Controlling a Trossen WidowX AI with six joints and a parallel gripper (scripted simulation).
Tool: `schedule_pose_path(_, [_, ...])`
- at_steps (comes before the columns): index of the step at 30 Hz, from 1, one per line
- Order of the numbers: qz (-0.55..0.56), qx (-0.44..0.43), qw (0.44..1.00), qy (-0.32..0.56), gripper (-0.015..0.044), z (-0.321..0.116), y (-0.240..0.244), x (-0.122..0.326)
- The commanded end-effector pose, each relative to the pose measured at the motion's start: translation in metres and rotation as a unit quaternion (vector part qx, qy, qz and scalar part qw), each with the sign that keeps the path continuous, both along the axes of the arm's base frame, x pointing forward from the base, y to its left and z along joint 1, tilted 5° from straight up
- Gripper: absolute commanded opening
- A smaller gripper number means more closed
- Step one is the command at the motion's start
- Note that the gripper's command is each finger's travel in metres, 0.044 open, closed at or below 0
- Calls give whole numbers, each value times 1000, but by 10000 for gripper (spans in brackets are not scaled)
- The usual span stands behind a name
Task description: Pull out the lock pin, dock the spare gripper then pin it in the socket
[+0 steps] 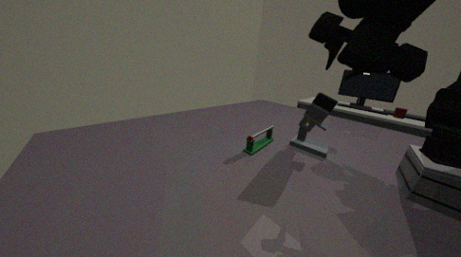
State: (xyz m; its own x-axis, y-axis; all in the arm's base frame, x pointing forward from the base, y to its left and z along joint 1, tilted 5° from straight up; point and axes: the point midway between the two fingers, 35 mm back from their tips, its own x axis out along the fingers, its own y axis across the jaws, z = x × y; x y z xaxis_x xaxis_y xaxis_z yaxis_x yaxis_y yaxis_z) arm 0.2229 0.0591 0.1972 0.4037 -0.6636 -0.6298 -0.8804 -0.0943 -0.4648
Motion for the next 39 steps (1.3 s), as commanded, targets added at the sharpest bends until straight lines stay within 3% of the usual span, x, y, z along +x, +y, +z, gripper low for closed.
schedule_pose_path(1, [43,48,998,-13,180,5,40,-9])
schedule_pose_path(9, [27,64,997,12,180,-1,44,3])
schedule_pose_path(17, [-29,158,980,117,180,-32,39,80])
schedule_pose_path(24, [-22,271,946,180,180,-65,4,167])
schedule_pose_path(33, [-22,273,945,180,180,-68,-2,167])
schedule_pose_path(39, [-22,273,945,180,180,-99,2,172])
